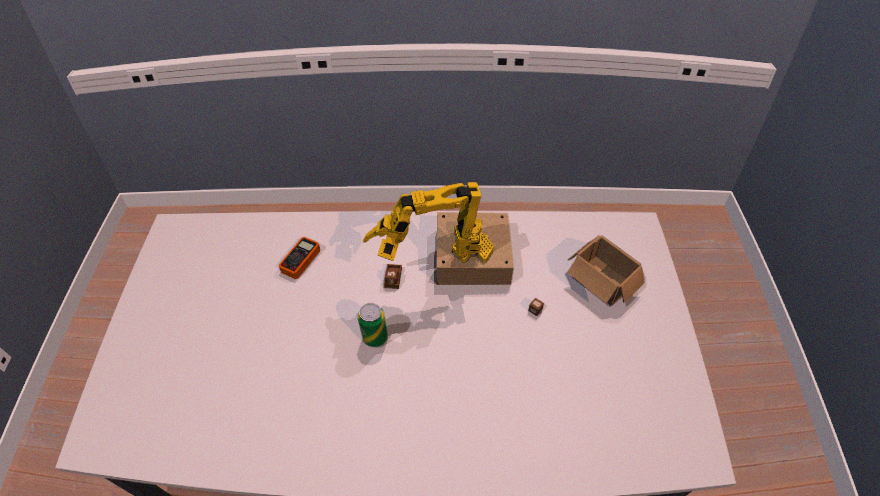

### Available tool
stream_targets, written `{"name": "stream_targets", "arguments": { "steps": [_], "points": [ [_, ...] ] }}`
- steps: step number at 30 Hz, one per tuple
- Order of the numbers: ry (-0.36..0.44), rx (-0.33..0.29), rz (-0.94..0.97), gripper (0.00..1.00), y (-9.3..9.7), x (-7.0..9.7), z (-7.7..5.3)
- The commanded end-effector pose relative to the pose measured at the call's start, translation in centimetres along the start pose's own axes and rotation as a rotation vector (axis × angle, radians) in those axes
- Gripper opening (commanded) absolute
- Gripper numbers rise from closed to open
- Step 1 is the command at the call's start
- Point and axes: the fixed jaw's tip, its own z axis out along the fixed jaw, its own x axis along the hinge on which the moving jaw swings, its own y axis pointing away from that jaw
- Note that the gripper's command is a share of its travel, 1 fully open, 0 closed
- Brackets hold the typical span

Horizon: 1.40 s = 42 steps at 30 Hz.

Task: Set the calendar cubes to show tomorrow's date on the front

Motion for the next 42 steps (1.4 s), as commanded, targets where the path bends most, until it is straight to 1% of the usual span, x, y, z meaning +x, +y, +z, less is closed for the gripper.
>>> {"name": "stream_targets", "arguments": {
  "steps": [1,5,10,12,17,21,25,42],
  "points": [
    [0.006,-0.01,0.017,0.35,-0.1,0.2,0.4],
    [0.026,-0.083,0.017,0.35,0.9,0.5,1.7],
    [0.064,-0.223,0.018,0.35,3.1,1.0,3.8],
    [0.064,-0.223,0.018,0.35,3.1,1.0,3.8],
    [0.102,-0.363,0.018,0.35,5.5,1.7,5.6],
    [0.122,-0.437,0.018,0.35,6.9,2.0,6.4],
    [0.129,-0.463,0.018,0.35,7.4,2.2,6.7],
    [0.13,-0.465,0.018,0.35,7.4,2.2,6.7]
  ]
}}
